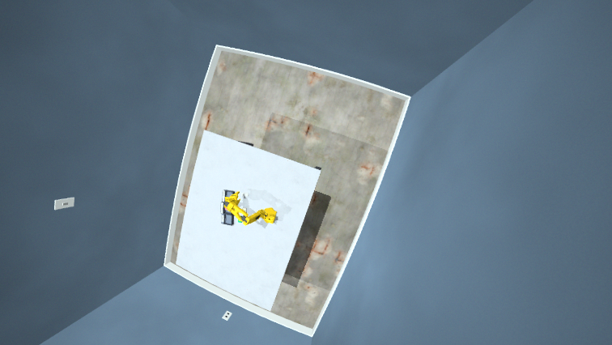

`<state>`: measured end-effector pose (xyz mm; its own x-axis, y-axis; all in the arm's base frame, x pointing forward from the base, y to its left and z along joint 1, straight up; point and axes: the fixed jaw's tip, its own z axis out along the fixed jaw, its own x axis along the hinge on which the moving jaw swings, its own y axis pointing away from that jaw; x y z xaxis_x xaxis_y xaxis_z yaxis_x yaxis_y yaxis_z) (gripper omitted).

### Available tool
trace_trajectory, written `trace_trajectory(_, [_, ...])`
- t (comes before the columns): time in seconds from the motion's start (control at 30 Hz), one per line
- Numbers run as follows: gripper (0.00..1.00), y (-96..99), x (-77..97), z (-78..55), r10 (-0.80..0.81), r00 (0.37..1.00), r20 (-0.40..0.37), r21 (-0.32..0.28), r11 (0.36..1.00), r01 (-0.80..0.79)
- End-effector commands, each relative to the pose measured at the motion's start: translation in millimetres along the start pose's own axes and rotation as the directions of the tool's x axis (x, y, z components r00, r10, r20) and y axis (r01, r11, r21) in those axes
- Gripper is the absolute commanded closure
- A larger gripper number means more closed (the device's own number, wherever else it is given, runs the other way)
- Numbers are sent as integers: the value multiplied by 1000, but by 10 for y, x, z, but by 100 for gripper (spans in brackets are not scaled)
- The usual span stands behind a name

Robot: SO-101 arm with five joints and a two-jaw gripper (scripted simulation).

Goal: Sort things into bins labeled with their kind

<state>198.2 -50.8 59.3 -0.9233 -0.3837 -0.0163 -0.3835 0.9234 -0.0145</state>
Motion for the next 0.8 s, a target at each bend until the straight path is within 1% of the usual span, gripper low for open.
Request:
trace_trajectory(0.0, [71, -60, 31, -91, -11, 999, 41, 35, 999, 10])
trace_trajectory(0.23, [71, -64, 47, -89, -13, 999, 38, 33, 999, 12])
trace_trajectory(0.27, [71, -68, 84, -58, -14, 1000, 19, 18, 1000, 14])
trace_trajectory(0.77, [71, -68, 84, -58, -14, 1000, 19, 18, 1000, 14])
